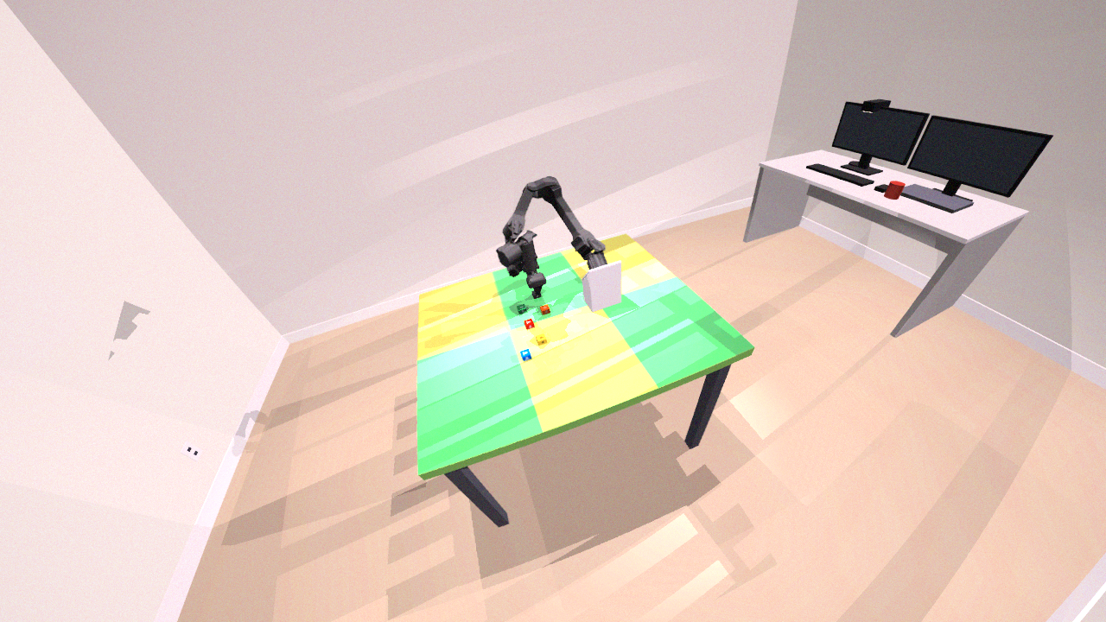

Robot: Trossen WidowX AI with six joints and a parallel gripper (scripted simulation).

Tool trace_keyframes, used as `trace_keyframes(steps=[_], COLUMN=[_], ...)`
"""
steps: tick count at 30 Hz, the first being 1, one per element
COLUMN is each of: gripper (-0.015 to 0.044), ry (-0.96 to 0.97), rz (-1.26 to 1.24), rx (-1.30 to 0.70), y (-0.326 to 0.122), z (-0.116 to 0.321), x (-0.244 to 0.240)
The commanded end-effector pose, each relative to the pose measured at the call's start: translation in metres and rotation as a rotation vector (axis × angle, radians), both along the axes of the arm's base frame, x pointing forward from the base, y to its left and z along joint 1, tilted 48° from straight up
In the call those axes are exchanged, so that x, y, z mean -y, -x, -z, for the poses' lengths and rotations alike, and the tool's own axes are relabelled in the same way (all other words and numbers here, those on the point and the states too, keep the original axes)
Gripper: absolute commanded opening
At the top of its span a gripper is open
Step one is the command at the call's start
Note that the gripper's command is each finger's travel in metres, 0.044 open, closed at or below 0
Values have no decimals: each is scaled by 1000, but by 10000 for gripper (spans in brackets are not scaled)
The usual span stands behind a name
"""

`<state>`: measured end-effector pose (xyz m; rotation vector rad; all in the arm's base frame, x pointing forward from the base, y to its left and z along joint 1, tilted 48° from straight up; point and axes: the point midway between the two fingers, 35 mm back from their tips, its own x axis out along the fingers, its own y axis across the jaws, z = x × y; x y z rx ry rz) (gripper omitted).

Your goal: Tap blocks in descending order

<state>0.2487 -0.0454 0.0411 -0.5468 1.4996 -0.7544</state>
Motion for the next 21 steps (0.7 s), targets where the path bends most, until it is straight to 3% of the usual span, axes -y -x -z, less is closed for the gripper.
trace_keyframes(steps=[1,5,21], gripper=[400,400,400], ry=[-6,-6,-6], rz=[2,2,2], rx=[4,6,6], y=[-34,-57,-57], z=[21,39,39], x=[-16,-27,-27])
